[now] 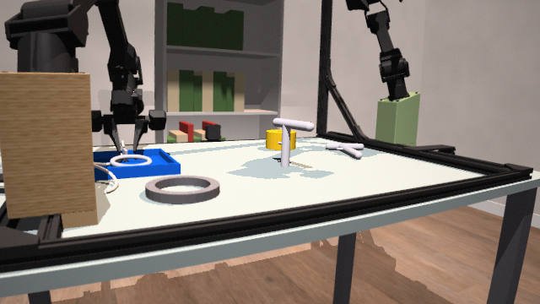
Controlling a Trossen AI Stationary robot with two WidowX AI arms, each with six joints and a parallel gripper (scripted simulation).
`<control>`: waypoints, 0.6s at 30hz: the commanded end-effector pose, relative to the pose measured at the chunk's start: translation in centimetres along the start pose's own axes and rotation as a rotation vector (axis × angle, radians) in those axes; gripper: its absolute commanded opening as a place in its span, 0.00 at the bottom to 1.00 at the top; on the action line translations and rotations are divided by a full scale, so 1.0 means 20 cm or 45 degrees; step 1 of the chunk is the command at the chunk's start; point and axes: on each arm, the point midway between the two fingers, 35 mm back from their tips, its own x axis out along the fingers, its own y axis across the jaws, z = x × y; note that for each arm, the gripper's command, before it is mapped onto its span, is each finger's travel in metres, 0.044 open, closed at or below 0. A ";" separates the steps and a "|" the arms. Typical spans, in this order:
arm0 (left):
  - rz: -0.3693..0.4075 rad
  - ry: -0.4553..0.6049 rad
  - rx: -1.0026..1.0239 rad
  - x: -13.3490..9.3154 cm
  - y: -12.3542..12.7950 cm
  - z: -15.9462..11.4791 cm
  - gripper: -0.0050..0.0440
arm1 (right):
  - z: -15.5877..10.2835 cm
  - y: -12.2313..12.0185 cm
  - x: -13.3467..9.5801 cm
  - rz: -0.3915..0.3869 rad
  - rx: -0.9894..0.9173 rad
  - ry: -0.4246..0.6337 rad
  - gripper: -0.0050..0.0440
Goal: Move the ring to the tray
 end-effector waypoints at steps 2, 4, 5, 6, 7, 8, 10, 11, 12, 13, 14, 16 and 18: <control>-0.006 0.005 0.003 0.00 0.00 0.00 0.92 | 0.00 0.00 0.00 0.000 0.000 0.001 0.59; -0.006 0.005 0.003 0.00 0.00 0.00 0.92 | 0.00 0.00 0.00 0.000 0.000 0.001 0.69; -0.006 0.005 0.003 0.00 0.00 0.00 0.92 | 0.00 0.00 0.00 0.000 0.000 0.001 0.74; -0.006 0.005 0.003 0.00 0.00 0.00 0.92 | 0.00 0.00 0.00 0.000 0.000 0.001 0.79; -0.006 0.005 0.003 0.00 0.00 0.00 0.92 | 0.00 0.00 0.00 0.000 0.000 0.001 0.84; -0.006 0.005 0.003 0.00 0.00 0.00 0.92 | 0.00 0.00 0.00 0.000 0.000 0.001 0.89; -0.006 0.005 0.003 0.00 0.00 0.00 0.92 | 0.00 0.00 0.00 0.000 0.000 0.001 0.92; -0.006 0.005 0.003 0.00 0.00 0.00 0.92 | 0.00 0.00 0.00 0.000 0.000 0.001 0.92; -0.006 0.005 0.003 0.00 0.00 0.00 0.92 | 0.00 0.00 0.00 0.000 0.000 0.001 0.92; -0.006 0.005 0.003 0.00 0.00 0.00 0.92 | 0.00 0.00 0.00 0.000 0.000 0.001 0.92; -0.006 0.005 0.003 0.00 0.00 0.00 0.92 | 0.00 0.00 0.00 0.000 0.000 0.001 0.92; -0.006 0.005 0.003 0.00 0.00 0.00 0.92 | 0.00 0.00 0.00 0.000 0.000 0.001 0.92; -0.006 0.005 0.003 0.00 0.00 0.00 0.92 | 0.00 0.00 0.00 0.000 0.000 0.001 0.92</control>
